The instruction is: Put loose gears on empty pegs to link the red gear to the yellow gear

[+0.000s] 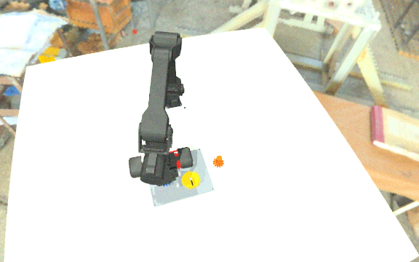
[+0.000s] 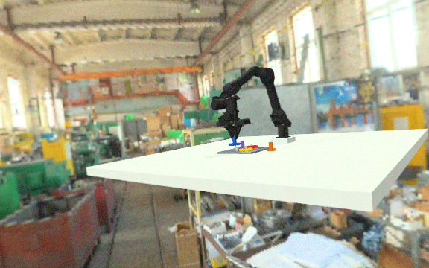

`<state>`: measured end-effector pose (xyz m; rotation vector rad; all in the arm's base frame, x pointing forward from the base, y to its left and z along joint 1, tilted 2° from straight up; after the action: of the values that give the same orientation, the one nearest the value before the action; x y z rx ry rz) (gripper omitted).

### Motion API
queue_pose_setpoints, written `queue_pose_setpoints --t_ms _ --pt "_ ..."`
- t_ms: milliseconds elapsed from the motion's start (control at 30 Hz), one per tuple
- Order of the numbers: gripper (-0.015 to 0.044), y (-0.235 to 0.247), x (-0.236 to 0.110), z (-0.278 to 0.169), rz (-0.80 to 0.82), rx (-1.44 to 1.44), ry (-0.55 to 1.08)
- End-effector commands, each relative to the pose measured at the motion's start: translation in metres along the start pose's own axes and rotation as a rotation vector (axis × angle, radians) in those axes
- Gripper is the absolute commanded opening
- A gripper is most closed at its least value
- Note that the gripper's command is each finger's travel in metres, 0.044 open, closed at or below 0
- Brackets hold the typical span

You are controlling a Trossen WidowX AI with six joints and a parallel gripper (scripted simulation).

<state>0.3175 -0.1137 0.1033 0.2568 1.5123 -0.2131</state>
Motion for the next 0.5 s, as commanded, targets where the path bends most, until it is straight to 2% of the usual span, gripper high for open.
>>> queue_pose_setpoints --t_ms 0,467 --pt "0.0000 0.001 0.008 -0.001 0.005 0.055 0.008" --pt "0.0000 0.000 0.016 -0.001 0.004 0.227 0.009"
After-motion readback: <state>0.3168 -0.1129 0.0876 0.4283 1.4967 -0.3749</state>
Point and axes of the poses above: the point midway between the two fingers, 35 mm back from their tips, its own x axis out along the fingers, its own y axis across the jaws, z = x × y, the point moved 3 cm from there along -x, back along the fingers, and after that the axes turned 13 degrees about x, right-handed, at the moved point
